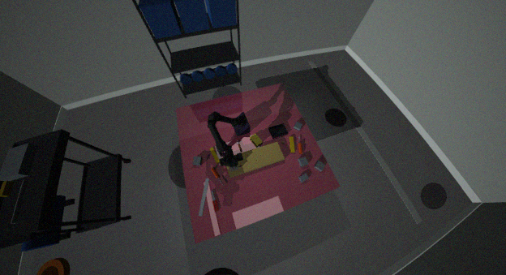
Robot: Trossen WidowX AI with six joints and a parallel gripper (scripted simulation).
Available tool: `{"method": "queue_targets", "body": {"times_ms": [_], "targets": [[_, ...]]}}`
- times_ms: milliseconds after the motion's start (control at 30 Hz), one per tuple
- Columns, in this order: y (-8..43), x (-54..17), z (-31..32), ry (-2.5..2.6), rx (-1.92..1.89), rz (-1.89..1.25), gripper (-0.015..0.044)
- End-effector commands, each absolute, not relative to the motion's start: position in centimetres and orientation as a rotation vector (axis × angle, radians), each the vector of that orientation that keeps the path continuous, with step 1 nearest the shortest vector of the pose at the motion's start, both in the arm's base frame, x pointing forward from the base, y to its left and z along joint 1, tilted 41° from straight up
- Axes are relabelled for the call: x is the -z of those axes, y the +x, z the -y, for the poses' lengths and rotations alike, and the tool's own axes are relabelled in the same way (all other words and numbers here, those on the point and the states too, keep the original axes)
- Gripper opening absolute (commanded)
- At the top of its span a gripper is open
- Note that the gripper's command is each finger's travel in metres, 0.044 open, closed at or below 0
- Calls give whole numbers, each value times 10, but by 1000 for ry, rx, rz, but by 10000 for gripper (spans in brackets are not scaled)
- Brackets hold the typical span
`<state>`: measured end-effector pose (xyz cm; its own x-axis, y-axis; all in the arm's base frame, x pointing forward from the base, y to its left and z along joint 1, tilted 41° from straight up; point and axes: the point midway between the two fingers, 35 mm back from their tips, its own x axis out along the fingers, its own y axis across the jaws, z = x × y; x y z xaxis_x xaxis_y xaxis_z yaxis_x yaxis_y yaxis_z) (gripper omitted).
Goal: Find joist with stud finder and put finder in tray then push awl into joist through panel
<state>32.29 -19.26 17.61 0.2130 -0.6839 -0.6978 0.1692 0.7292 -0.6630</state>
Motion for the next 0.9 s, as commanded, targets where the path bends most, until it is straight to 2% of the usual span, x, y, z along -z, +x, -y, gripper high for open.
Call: {"method": "queue_targets", "body": {"times_ms": [0, 867], "targets": [[323, -170, 195, -509, 618, -1224, 0], [326, -146, 186, -508, 618, -1224, 0]]}}
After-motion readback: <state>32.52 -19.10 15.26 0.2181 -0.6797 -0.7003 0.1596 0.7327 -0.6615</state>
